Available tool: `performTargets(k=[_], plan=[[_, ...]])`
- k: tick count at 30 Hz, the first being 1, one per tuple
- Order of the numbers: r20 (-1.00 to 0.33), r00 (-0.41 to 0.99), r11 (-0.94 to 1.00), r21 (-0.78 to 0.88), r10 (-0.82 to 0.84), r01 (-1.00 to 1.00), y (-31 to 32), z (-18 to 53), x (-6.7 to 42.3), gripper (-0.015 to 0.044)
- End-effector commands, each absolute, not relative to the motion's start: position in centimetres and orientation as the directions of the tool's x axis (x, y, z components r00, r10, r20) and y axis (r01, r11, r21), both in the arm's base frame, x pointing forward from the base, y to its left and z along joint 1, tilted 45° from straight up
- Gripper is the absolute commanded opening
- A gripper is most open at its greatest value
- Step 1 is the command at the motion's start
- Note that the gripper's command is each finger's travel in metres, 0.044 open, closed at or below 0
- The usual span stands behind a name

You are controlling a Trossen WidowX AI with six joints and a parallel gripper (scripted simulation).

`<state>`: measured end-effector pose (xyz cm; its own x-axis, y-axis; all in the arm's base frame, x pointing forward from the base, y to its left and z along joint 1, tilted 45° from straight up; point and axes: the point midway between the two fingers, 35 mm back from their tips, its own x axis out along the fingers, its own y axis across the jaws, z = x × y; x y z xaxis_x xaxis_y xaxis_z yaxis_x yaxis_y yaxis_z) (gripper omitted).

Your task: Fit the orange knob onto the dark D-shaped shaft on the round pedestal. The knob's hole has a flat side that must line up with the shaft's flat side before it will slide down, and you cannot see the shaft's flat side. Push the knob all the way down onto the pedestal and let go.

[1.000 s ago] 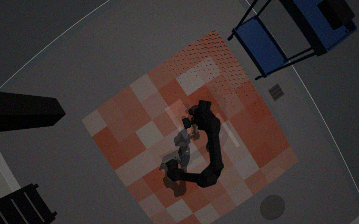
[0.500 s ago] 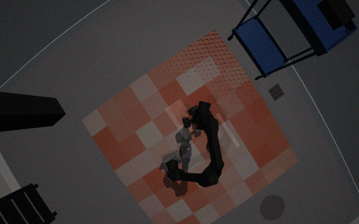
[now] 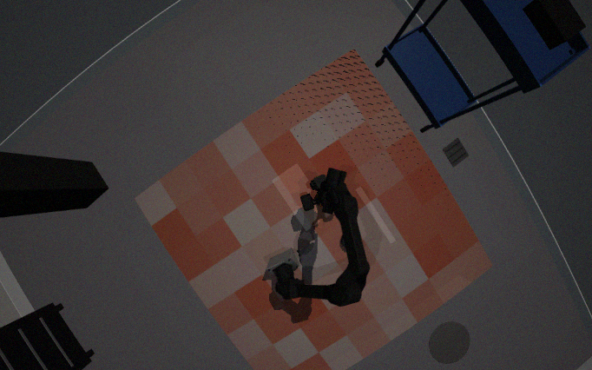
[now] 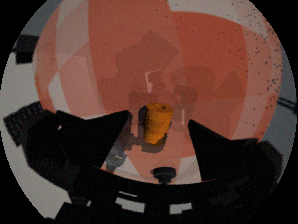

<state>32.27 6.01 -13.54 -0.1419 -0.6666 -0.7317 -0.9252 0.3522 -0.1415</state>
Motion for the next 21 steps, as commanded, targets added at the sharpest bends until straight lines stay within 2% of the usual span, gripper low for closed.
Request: performTargets(k=[1,9,16,17,21], plan=[[-0.727,-0.144,0.349,-0.138,-0.671,-0.927,5.22,-14.20,32.05,0.0440],[-0.727,-0.145,0.349,-0.138,-0.672,-0.927,4.49,-14.90,31.81,0.0440],[-0.727,-0.145,0.349,-0.138,-0.672,-0.927,4.49,-14.90,31.81,0.0256],[-0.727,-0.145,0.349,-0.138,-0.672,-0.927,4.49,-14.90,31.81,0.0240],[-0.727,-0.145,0.349,-0.138,-0.672,-0.927,4.49,-14.90,31.81,0.0240]])
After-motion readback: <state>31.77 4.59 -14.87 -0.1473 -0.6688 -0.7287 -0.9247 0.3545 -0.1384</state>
